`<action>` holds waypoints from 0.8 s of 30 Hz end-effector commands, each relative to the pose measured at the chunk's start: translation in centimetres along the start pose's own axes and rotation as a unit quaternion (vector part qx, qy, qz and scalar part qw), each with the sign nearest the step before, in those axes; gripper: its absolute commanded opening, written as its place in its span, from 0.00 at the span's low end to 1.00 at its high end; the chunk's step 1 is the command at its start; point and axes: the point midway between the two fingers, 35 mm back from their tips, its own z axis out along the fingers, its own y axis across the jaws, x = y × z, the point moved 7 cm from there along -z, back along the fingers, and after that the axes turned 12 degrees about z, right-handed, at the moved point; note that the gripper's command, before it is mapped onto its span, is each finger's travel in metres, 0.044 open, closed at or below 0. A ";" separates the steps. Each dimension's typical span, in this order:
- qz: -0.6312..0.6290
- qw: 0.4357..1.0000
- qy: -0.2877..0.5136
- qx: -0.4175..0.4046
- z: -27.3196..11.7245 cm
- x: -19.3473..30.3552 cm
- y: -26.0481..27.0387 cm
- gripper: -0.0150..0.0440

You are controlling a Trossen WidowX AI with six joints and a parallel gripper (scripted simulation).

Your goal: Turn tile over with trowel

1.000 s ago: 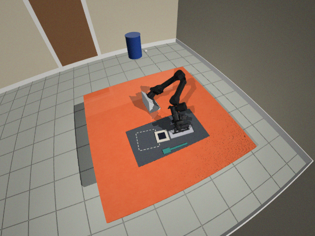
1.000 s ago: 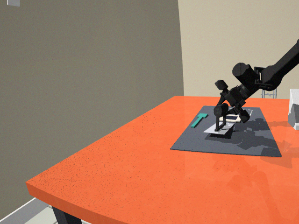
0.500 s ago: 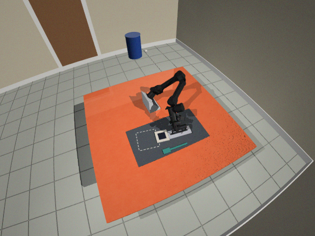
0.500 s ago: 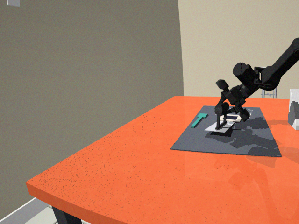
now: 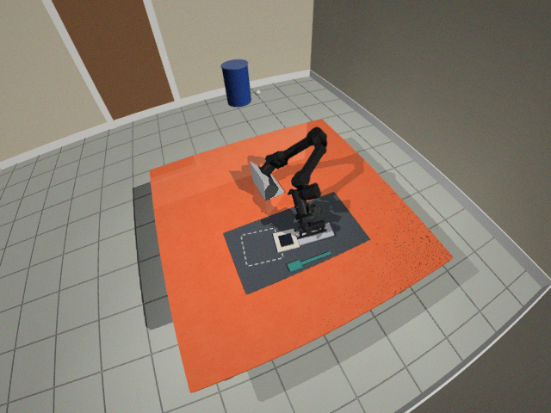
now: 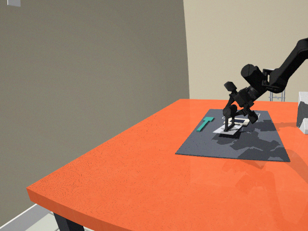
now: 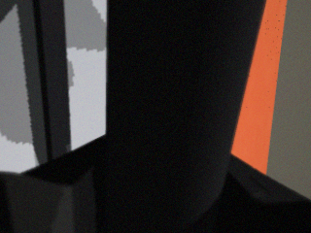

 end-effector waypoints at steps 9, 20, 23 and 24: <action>-0.037 0.999 0.035 0.009 -1.2 -0.5 -1.3 0.25; -0.040 0.998 0.037 0.010 -3.1 0.7 -3.8 0.25; -0.040 0.998 0.037 0.010 -3.5 1.3 -4.5 0.25; -0.040 0.998 0.037 0.010 -3.6 1.5 -4.6 0.25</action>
